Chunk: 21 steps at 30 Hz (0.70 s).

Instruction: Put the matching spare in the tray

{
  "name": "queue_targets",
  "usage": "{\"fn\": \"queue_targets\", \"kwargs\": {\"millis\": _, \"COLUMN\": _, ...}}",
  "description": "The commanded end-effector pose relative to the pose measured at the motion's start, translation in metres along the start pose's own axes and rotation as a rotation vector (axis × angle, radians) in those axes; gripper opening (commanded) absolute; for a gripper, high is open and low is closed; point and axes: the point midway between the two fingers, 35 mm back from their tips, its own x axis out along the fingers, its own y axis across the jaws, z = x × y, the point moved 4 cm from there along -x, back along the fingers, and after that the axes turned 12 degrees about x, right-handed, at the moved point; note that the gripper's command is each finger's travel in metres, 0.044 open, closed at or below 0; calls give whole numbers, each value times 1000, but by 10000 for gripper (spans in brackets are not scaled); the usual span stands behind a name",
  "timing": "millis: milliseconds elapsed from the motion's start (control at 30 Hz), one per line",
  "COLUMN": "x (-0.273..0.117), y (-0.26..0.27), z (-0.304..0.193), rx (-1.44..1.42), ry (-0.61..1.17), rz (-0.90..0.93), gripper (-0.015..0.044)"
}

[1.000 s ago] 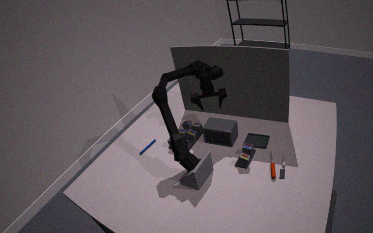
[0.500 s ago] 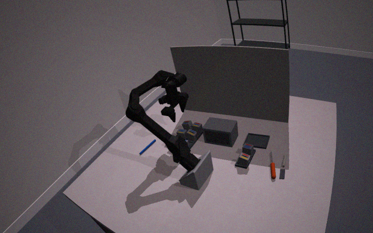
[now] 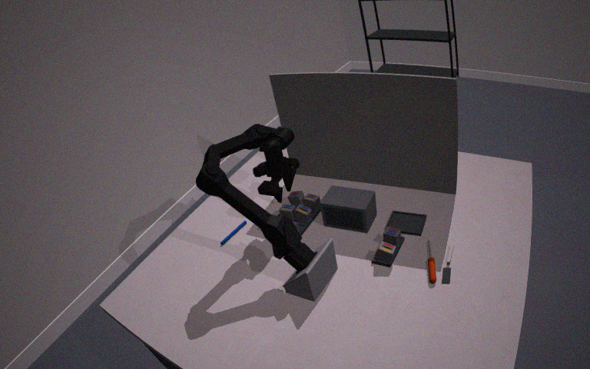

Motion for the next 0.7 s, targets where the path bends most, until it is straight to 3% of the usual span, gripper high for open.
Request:
{"fn": "queue_targets", "kwargs": {"millis": 0, "x": 1, "y": 2, "z": 0, "rx": -2, "ry": -3, "rz": -7, "gripper": 300}}
{"fn": "queue_targets", "kwargs": {"millis": 667, "x": 30, "y": -1, "z": 0, "rx": -4, "ry": 1, "rz": -7, "gripper": 300}}
